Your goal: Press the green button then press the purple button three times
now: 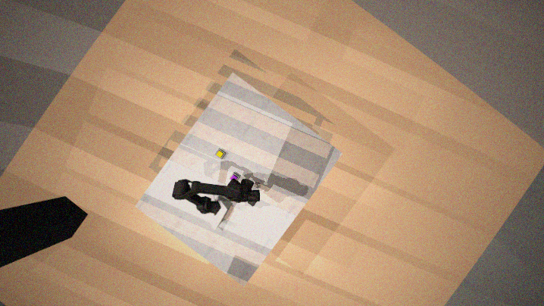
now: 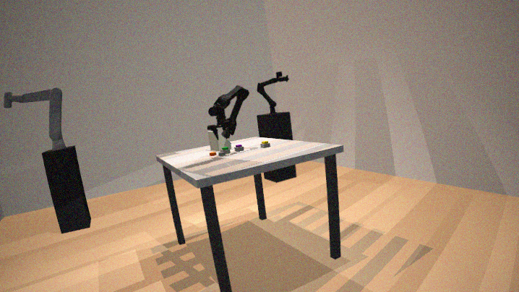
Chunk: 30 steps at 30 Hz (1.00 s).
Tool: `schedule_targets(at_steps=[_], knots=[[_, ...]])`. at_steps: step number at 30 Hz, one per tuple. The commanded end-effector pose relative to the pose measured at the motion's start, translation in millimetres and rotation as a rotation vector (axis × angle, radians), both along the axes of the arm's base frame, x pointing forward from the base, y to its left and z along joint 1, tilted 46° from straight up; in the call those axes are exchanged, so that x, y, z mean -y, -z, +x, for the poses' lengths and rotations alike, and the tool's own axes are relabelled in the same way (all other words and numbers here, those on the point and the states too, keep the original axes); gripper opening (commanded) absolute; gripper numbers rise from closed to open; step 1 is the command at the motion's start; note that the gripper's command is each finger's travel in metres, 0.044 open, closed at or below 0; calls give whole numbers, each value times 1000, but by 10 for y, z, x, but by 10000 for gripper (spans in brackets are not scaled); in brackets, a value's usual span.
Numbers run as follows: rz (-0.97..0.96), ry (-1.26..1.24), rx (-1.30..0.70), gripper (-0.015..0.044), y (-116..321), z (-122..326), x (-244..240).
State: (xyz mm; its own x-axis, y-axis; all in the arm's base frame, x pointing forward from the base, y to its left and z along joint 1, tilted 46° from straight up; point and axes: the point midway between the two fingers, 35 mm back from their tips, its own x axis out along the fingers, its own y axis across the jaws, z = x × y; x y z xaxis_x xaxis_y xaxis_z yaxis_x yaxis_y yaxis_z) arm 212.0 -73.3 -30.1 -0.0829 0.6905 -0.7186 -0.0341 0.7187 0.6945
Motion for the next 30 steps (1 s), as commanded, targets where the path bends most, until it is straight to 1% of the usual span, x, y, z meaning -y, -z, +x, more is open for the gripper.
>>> schedule_targets(at_steps=[1, 8, 9, 18, 30], knots=[[22, -7, -22, 216, 179, -84, -249], [22, -7, -22, 32, 179, -84, -249], [22, -7, -22, 20, 179, -84, -249], [22, -7, -22, 20, 187, -85, -256], [22, -7, -22, 20, 324, -100, -394]])
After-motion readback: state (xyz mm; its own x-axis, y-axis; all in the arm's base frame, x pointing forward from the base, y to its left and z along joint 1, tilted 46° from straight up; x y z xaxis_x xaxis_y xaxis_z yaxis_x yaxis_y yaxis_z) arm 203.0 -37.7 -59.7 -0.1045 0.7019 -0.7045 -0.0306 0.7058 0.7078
